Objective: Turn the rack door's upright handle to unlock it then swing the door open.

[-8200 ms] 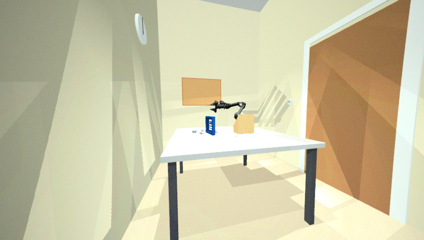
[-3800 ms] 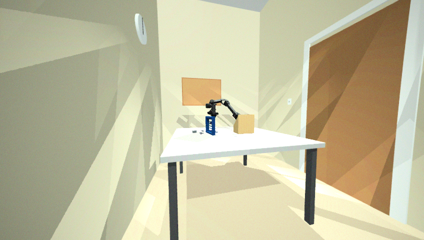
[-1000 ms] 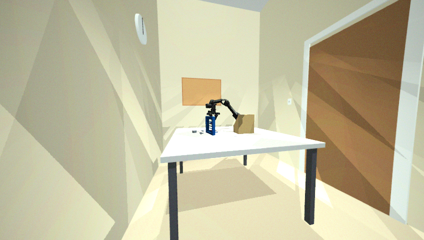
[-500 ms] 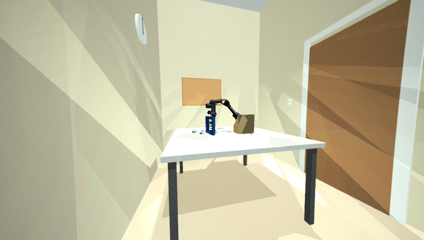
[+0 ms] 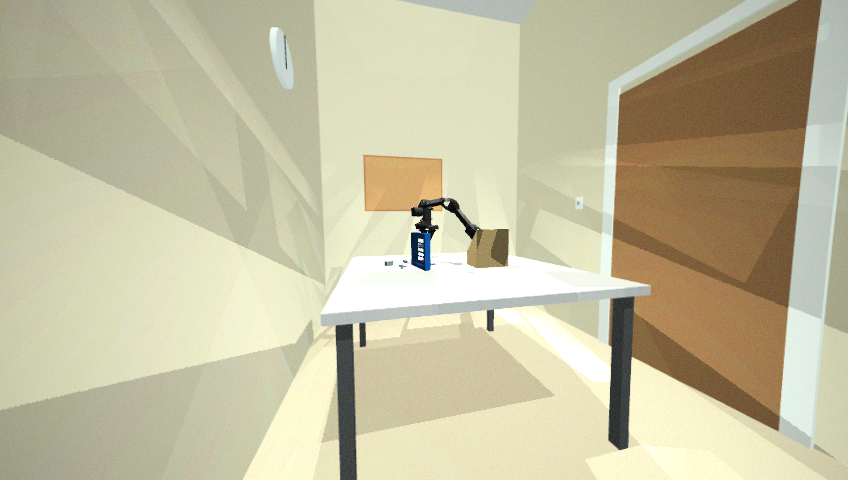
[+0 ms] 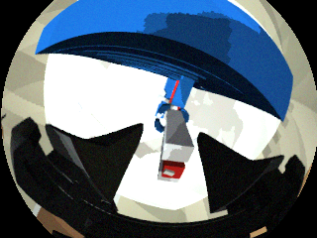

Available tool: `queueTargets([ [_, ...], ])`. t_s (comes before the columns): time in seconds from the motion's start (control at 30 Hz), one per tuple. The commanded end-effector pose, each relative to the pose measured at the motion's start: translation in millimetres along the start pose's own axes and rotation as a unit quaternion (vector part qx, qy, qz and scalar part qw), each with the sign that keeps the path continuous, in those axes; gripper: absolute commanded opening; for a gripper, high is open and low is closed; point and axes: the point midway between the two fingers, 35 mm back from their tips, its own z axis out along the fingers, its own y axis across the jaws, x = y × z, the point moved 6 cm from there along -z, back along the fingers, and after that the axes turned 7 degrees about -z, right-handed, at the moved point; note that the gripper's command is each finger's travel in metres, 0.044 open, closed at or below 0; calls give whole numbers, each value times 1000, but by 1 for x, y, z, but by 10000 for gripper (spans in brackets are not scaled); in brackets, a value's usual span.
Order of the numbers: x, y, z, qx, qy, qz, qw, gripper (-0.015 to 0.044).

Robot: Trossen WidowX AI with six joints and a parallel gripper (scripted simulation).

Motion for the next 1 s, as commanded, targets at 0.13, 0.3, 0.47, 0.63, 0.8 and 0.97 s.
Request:
queueTargets([
  [0.13,0,0,0,1,0,-195,981,288],
  [0.3,0,0,0,1,0,-314,949,288],
  [0.47,0,0,0,1,0,-429,903,288],
  [0.63,0,0,0,1,1,-538,843,288],
  [0.8,0,0,0,1,1,-638,770,288],
  [0.97,0,0,0,1,1,-702,712,288],
])
